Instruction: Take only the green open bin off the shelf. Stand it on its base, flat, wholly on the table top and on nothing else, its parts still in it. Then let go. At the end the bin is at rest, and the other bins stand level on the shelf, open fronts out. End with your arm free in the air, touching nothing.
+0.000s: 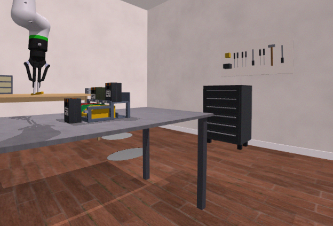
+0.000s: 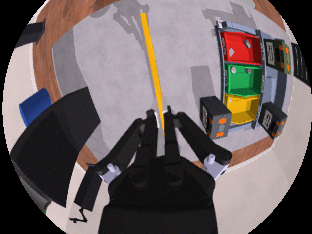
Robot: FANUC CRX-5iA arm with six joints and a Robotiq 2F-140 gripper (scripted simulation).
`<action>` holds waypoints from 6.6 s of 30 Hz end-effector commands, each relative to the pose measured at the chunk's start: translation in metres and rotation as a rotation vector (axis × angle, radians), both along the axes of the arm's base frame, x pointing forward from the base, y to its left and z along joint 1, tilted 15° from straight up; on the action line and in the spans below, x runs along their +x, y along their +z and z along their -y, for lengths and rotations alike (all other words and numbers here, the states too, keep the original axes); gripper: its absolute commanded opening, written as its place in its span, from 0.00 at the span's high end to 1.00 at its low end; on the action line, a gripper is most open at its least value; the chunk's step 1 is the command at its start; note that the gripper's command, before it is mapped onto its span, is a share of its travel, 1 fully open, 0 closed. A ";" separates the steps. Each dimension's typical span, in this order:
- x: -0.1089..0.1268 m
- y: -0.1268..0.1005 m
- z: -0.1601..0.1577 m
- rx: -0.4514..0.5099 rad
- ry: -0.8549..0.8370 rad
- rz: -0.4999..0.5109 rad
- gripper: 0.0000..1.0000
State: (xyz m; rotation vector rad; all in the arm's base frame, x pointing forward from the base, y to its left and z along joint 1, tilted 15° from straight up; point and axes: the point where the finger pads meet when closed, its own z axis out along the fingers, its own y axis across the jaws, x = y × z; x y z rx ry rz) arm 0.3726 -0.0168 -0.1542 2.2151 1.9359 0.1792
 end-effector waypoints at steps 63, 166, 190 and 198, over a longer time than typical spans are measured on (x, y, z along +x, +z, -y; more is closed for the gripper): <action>0.003 0.000 0.001 0.029 0.009 0.037 1.00; 0.034 -0.115 0.004 0.029 0.009 0.037 1.00; 0.041 -0.141 0.006 0.022 0.007 0.036 1.00; 0.041 -0.143 0.006 0.029 0.009 0.037 1.00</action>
